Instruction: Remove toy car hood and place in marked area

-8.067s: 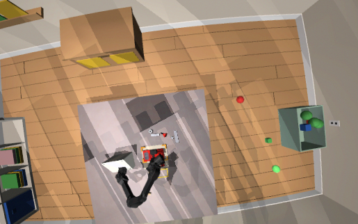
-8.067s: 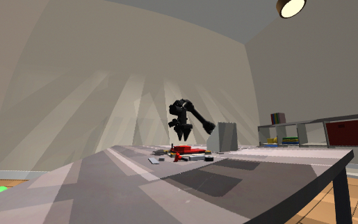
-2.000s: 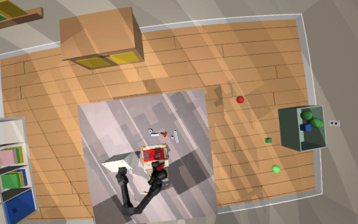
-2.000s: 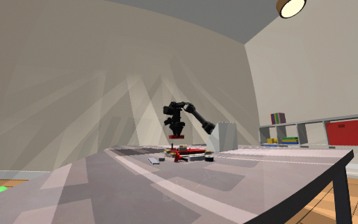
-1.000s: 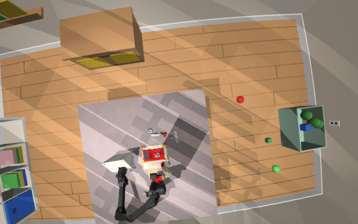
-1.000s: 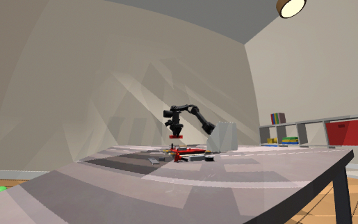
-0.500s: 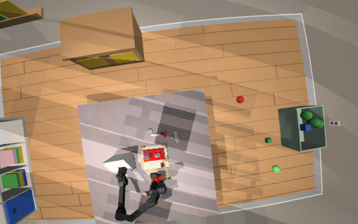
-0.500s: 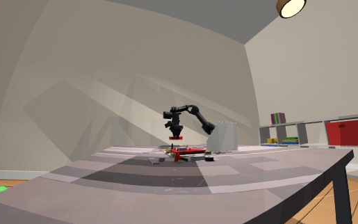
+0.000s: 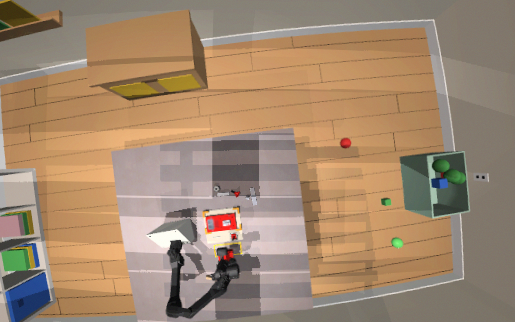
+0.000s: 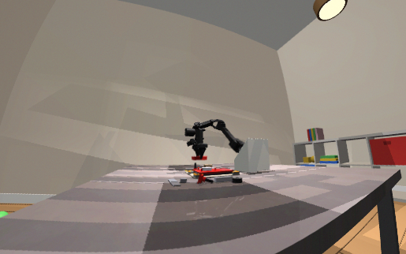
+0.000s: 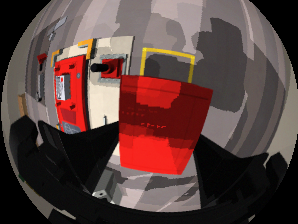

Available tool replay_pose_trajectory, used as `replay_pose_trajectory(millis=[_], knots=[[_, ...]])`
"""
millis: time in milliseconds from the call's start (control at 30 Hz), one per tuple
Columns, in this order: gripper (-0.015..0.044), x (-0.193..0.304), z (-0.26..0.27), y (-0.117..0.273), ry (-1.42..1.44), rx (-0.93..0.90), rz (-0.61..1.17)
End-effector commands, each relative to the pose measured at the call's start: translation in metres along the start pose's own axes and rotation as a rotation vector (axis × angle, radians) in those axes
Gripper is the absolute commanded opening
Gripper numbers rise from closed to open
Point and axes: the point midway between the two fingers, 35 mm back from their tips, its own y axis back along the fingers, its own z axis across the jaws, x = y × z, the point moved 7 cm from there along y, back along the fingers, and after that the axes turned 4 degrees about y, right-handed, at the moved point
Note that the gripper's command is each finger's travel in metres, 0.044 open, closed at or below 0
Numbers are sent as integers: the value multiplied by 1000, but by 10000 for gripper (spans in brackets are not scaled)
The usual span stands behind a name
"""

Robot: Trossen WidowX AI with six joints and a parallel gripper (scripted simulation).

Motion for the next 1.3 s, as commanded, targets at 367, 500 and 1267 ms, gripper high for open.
replay_pose_trajectory(millis=[367,500,1267], knots=[[0,-1,0,-11,3,3,-1],[0,-1,0,-14,3,3,-1],[0,0,0,-30,3,4,-1]])
